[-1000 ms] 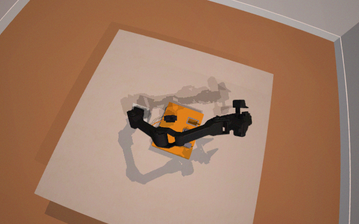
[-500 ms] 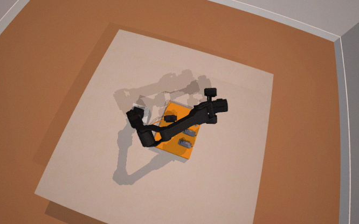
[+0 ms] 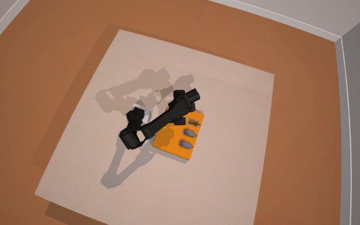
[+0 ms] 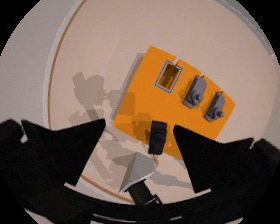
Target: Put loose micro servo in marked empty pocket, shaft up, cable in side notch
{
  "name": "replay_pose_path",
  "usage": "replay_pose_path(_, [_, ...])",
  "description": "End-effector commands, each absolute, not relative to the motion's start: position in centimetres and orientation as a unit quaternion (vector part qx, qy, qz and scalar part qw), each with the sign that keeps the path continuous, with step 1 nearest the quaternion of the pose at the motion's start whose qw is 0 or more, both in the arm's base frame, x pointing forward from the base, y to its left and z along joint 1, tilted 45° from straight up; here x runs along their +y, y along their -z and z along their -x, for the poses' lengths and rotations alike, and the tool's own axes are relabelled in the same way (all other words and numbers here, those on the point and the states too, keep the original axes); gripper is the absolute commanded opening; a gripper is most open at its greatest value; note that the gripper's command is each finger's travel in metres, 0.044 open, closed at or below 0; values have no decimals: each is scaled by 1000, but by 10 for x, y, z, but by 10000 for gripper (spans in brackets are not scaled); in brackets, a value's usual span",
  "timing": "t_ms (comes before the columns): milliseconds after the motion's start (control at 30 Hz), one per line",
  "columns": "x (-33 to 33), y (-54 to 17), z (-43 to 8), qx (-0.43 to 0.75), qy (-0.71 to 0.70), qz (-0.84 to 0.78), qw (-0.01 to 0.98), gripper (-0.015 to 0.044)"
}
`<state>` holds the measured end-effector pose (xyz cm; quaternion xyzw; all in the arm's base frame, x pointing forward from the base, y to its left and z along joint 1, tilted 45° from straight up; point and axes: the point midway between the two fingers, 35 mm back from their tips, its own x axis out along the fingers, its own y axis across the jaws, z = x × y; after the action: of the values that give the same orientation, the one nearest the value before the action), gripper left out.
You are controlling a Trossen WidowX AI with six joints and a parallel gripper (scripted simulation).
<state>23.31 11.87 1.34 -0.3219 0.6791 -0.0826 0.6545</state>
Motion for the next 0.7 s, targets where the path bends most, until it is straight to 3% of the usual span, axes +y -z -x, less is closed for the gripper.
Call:
replay_pose_path(0, [89,-30,-193,686,129,363,617,440])
replay_pose_path(667, [59,-19,-182,686,145,379,605,440])
